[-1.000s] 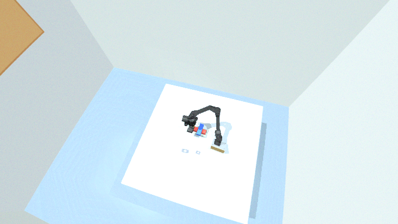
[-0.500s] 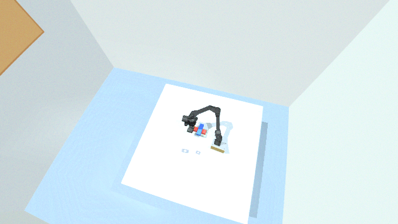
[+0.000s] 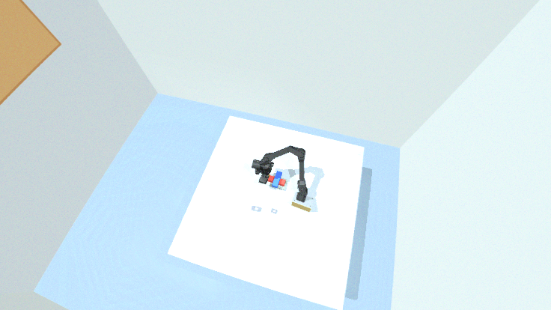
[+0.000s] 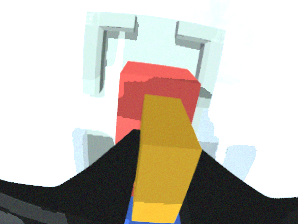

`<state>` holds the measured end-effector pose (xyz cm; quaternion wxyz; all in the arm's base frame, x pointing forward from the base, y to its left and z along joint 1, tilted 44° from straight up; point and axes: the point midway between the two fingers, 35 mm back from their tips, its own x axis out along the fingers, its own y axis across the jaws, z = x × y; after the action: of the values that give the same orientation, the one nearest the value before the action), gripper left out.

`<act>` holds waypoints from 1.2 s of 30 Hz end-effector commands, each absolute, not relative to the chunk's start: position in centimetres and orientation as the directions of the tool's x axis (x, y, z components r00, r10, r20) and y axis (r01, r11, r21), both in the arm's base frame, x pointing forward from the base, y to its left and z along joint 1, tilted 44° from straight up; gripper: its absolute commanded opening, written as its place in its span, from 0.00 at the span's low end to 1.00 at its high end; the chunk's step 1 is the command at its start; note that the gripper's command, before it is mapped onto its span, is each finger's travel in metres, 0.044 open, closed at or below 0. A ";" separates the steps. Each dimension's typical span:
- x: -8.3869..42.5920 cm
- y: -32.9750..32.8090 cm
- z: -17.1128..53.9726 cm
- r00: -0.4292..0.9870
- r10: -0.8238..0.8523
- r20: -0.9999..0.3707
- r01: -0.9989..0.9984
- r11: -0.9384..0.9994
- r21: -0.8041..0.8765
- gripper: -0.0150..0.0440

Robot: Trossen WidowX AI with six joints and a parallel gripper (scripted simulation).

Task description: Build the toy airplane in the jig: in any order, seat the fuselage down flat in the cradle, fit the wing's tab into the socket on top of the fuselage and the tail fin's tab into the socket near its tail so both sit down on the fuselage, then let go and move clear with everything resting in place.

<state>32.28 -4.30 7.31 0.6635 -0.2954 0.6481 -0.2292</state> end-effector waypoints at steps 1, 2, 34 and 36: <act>32.3 -4.3 7.4 0.056 -0.690 -0.722 -0.082 0.717 -0.692 0.36; 32.3 -4.3 7.4 0.056 -0.690 -0.722 -0.082 0.717 -0.692 0.36; 32.1 -1.6 10.2 0.056 -0.689 -0.723 -0.083 0.718 -0.691 0.36; 32.1 -1.6 10.2 0.056 -0.689 -0.723 -0.083 0.718 -0.691 0.36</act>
<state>32.06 -1.76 10.10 0.6598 -0.3008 0.6493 -0.2293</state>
